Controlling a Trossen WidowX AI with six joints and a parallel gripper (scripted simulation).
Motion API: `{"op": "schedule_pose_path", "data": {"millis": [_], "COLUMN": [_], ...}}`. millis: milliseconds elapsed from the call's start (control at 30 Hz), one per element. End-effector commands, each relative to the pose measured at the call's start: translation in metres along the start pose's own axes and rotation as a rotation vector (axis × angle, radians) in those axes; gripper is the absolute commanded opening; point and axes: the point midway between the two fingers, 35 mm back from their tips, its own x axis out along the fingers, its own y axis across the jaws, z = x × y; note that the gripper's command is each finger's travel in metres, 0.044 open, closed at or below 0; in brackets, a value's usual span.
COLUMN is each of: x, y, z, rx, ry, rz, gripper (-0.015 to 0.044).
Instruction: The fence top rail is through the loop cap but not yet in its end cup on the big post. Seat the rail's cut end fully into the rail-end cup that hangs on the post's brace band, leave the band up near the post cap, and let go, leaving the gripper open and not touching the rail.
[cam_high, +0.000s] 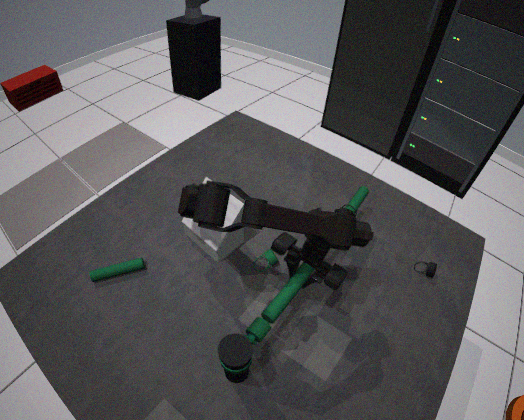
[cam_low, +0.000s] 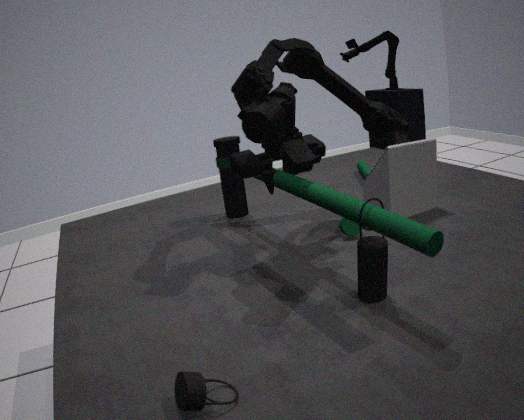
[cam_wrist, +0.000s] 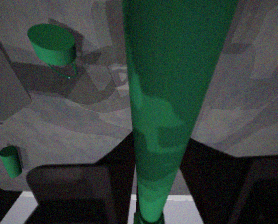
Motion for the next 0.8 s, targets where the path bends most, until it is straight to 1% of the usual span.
{"op": "schedule_pose_path", "data": {"millis": [0, 200, 767], "x": [0.0004, 0.0054, 0.0055], "y": [-0.0010, 0.0004, 0.0005], "z": [-0.0102, -0.0172, -0.0174], "rx": [0.006, 0.001, 0.001], "ry": [0.004, 0.005, 0.005], "rz": [-0.010, -0.004, -0.004], "gripper": [0.0000, 0.0000, 0.0000]}}
